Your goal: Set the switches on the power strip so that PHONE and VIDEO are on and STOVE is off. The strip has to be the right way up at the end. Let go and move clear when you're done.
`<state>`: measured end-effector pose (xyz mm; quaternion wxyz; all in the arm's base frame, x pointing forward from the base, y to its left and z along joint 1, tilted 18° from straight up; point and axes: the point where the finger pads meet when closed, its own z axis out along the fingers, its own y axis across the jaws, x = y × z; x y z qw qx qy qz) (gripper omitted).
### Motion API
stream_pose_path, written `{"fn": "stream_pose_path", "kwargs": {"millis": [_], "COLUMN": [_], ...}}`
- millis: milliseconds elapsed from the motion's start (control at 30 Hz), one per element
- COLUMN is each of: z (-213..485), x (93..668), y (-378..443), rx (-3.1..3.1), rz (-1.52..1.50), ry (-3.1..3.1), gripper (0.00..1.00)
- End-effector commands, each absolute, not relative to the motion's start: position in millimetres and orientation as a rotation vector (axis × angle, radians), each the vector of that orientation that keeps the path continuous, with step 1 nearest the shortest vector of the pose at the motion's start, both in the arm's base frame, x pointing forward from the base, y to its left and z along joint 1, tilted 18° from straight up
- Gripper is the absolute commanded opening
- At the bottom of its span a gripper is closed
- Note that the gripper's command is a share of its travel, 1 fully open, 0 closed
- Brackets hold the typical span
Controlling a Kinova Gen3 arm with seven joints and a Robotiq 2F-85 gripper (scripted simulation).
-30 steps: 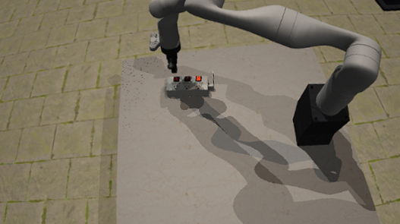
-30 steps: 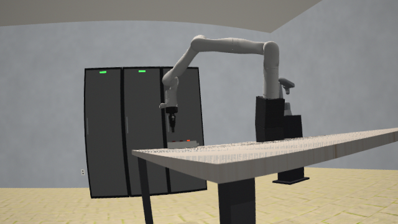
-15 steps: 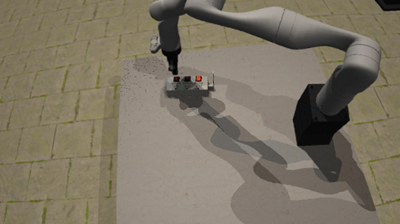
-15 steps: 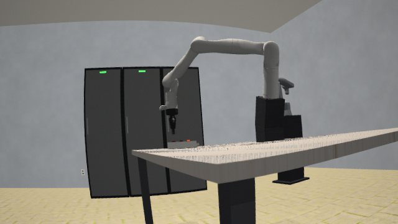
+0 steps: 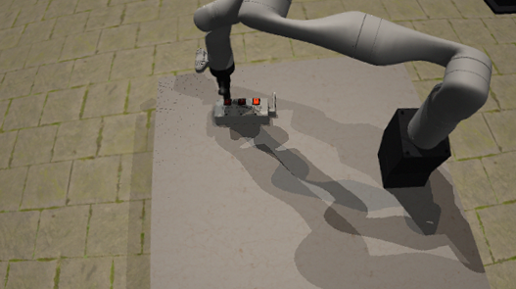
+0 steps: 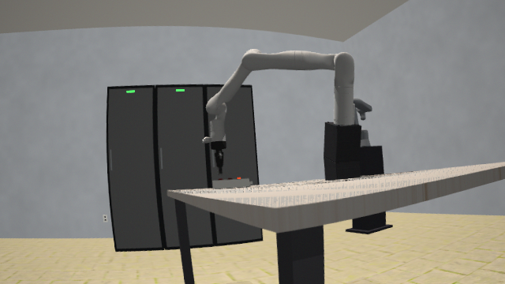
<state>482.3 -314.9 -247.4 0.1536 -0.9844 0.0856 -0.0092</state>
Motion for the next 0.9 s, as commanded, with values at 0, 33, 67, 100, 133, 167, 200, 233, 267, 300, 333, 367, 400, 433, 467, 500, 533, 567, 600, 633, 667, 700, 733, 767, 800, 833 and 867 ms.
{"fn": "stream_pose_path", "kwargs": {"millis": [0, 33, 67, 100, 133, 167, 200, 233, 267, 300, 333, 367, 400, 433, 467, 500, 533, 567, 600, 633, 667, 700, 733, 767, 800, 833, 867], "z": [-252.4, -252.4, -252.4, -253.2, -254.1, -255.0, -255.8, -256.4, -257.0, -257.6, -258.1, -258.5, -258.8, -259.2, -259.5, -259.7, -259.8, -260.0, -260.0, -260.0, -260.0, -260.1, -260.1, -260.1, -260.1, -260.1, -260.0], "x": [487.3, 487.3, 487.3, 487.1, 487.3, 487.5, 487.6, 487.5, 487.5, 487.5, 487.6, 487.6, 487.6, 487.4, 487.2, 487.2, 487.1, 487.0, 487.0, 487.0, 486.9, 486.9, 486.9, 486.9, 486.9, 486.9, 486.9], "y": [-313.7, -313.7, -313.7, -312.8, -312.9, -313.0, -312.7, -312.3, -312.0, -311.9, -311.8, -311.6, -311.4, -311.2, -311.1, -311.0, -310.9, -310.8, -310.8, -310.8, -310.7, -310.7, -310.7, -310.7, -310.7, -310.7, -310.7], "rx": [-2.824, -2.824, -2.824, -2.822, -2.824, -2.824, -2.824, -2.824, -2.823, -2.824, -2.824, -2.824, -2.823, -2.823, -2.823, -2.823, -2.823, -2.823, -2.823, -2.823, -2.822, -2.822, -2.822, -2.822, -2.822, -2.822, -2.822], "rz": [-0.039, -0.039, -0.039, -0.038, -0.039, -0.039, -0.039, -0.039, -0.039, -0.039, -0.039, -0.039, -0.038, -0.038, -0.038, -0.037, -0.037, -0.037, -0.037, -0.037, -0.036, -0.037, -0.037, -0.037, -0.037, -0.037, -0.037], "ry": [0.259, 0.259, 0.259, 0.257, 0.258, 0.259, 0.259, 0.259, 0.258, 0.258, 0.258, 0.258, 0.258, 0.258, 0.258, 0.258, 0.258, 0.258, 0.258, 0.258, 0.258, 0.258, 0.258, 0.258, 0.258, 0.258, 0.258], "gripper": [0.00, 0.00, 0.00, 0.00, 0.00, 0.00, 0.00, 0.00, 0.00, 0.00, 0.00, 0.00, 0.00, 0.00, 0.00, 0.00, 0.00, 0.00, 0.00, 0.00, 0.00, 0.00, 0.00, 0.00, 0.00, 0.00, 0.00]}}
